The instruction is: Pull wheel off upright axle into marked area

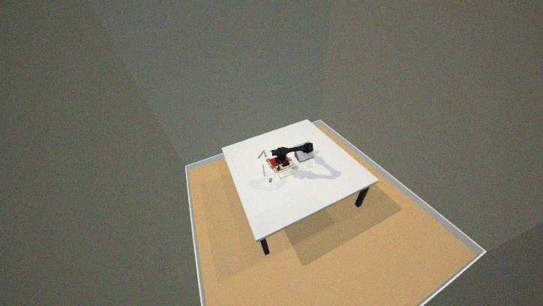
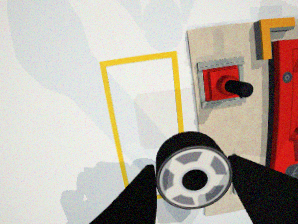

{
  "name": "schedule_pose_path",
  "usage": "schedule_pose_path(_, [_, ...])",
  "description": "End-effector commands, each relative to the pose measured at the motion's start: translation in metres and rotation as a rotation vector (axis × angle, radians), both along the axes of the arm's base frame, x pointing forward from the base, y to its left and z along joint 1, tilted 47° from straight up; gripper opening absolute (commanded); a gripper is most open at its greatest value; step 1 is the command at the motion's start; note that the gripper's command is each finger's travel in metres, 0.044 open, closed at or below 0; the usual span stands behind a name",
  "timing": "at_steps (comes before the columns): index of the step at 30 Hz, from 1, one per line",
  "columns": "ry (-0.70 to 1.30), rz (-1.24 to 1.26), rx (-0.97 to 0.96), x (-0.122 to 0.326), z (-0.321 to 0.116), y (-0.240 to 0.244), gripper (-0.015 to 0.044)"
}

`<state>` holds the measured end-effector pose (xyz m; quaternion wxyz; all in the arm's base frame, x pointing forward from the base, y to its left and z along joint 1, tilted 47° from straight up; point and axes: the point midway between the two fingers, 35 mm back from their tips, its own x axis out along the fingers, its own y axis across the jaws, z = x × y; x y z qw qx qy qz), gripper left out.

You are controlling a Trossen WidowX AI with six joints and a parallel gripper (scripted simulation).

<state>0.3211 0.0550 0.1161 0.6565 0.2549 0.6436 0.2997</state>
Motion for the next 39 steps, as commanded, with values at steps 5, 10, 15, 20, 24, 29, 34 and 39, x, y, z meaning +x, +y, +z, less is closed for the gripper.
schedule_pose_path(5, [0.0, -0.001, 0.005, -0.025, 0.021, 0.017, 0.0])
schedule_pose_path(10, [-0.001, -0.001, 0.005, -0.026, 0.022, 0.019, 0.0])
schedule_pose_path(15, [-0.001, -0.001, 0.005, -0.026, 0.013, 0.028, 0.0])
schedule_pose_path(20, [-0.001, -0.001, 0.004, -0.026, 0.006, 0.036, 0.0])
schedule_pose_path(24, [-0.002, -0.001, 0.002, -0.024, -0.007, 0.049, 0.0])
schedule_pose_path(29, [-0.002, -0.001, 0.002, -0.024, -0.026, 0.069, 0.0])
schedule_pose_path(34, [-0.002, -0.001, 0.007, -0.026, -0.044, 0.089, 0.0])
schedule_pose_path(39, [-0.002, -0.001, 0.01, -0.028, -0.049, 0.095, 0.0])
